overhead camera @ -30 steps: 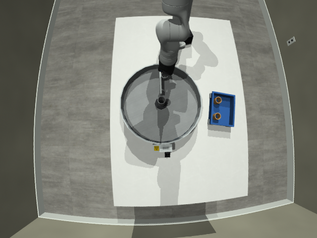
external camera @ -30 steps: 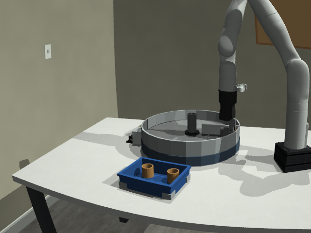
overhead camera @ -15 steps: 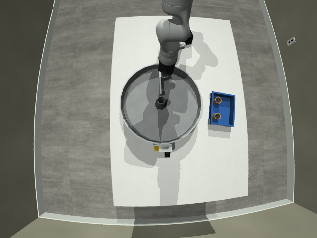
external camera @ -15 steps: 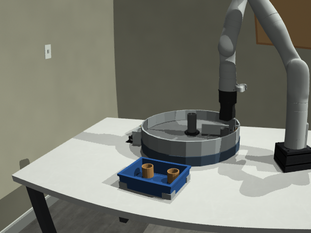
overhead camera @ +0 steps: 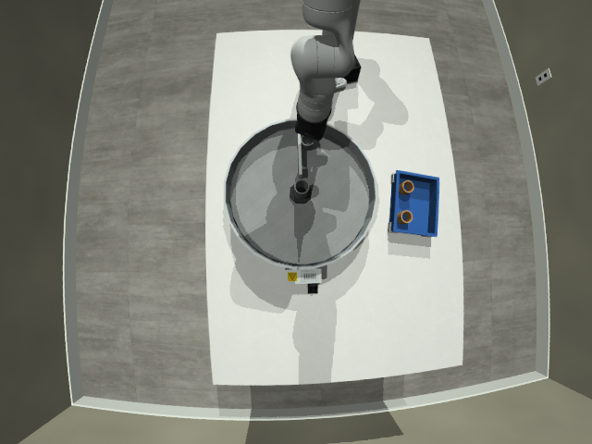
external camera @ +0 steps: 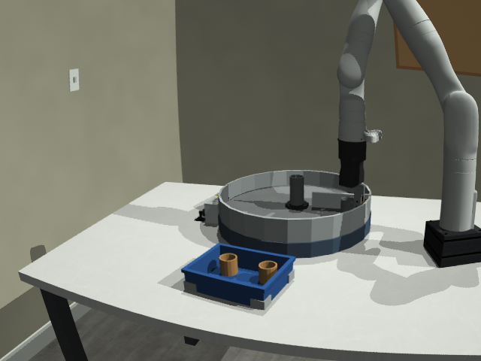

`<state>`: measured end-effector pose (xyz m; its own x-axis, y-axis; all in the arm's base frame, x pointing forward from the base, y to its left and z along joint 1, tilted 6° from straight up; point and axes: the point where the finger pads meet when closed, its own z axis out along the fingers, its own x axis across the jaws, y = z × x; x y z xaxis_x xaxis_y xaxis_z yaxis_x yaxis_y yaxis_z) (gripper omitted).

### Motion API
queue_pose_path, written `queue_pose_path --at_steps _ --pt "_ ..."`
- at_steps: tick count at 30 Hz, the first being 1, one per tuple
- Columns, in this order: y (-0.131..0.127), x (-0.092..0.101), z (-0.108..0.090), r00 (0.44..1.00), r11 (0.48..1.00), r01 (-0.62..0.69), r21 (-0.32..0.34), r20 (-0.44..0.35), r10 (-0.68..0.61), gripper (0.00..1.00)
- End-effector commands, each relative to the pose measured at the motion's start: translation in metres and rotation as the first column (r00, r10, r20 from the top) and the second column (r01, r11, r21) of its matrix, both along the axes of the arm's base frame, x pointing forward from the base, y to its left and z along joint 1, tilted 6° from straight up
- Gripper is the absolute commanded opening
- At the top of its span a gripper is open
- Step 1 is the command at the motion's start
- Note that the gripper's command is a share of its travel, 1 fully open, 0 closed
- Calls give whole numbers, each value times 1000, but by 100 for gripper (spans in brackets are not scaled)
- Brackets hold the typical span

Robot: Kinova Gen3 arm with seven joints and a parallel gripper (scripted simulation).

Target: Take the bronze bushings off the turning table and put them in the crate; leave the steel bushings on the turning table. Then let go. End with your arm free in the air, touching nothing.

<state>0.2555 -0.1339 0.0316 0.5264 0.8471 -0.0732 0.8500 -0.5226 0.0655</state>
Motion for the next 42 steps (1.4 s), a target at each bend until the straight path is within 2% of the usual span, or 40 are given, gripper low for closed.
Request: queue_pose_path --at_steps 1,38,42 --pt "0 0 0 1000 1000 0 0 1 0 0" --pt "2 2 0 1000 1000 5 -3 -2 -5 0" --pt "3 2 6 1000 1000 5 -3 -2 -5 0"
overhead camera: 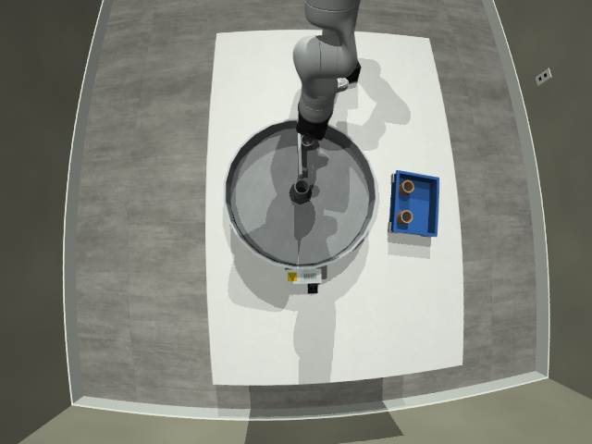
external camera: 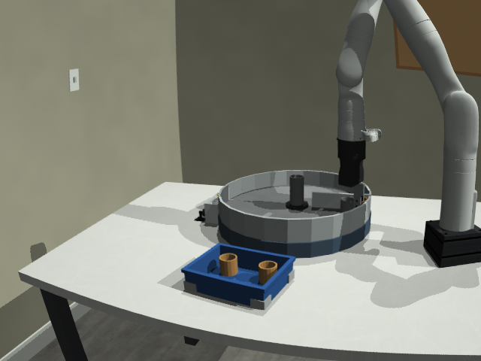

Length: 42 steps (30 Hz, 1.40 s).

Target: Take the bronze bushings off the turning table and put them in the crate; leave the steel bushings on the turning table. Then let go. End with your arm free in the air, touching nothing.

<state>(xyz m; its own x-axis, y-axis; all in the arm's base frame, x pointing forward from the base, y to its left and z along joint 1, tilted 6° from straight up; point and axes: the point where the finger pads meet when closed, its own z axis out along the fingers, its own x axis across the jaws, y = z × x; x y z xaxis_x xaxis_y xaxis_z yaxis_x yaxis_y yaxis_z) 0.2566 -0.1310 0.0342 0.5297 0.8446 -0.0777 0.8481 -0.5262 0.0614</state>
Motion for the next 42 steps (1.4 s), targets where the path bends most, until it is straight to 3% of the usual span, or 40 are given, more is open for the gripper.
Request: queue_pose_path --at_steps 1,42 --pt "0 0 5 1000 1000 1 -1 4 -1 0" --pt "2 0 20 1000 1000 1 -1 3 -1 0"
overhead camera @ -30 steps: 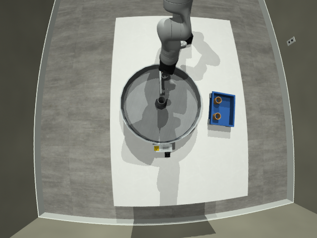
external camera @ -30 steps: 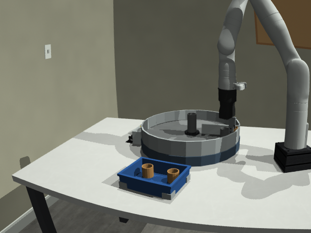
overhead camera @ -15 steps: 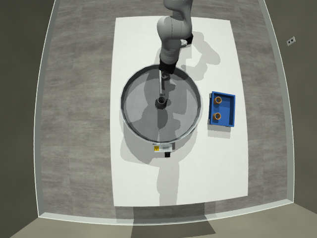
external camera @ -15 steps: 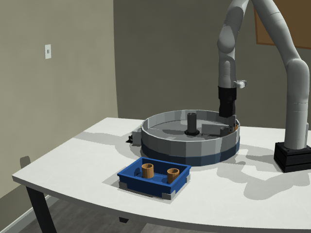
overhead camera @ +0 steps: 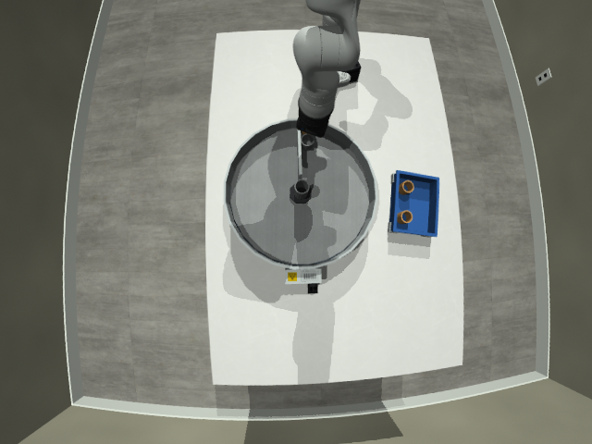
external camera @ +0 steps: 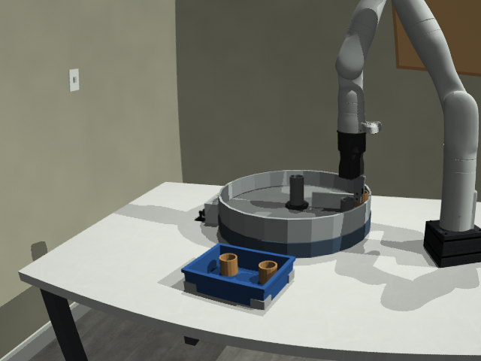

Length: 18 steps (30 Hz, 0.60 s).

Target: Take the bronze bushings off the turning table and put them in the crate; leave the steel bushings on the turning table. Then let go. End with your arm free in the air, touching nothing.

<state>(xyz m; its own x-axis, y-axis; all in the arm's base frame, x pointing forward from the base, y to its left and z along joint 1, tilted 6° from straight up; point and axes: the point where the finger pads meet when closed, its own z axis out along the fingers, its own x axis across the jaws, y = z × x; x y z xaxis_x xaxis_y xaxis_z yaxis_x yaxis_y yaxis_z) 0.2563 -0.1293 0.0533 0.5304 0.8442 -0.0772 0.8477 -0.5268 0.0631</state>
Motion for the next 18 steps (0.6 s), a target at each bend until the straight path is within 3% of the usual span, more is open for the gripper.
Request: queue_pose_path --at_steps 1,18 --pt "0 0 1 1000 1000 0 -1 2 0 0" --pt "1 0 8 1000 1000 0 -1 2 0 0"
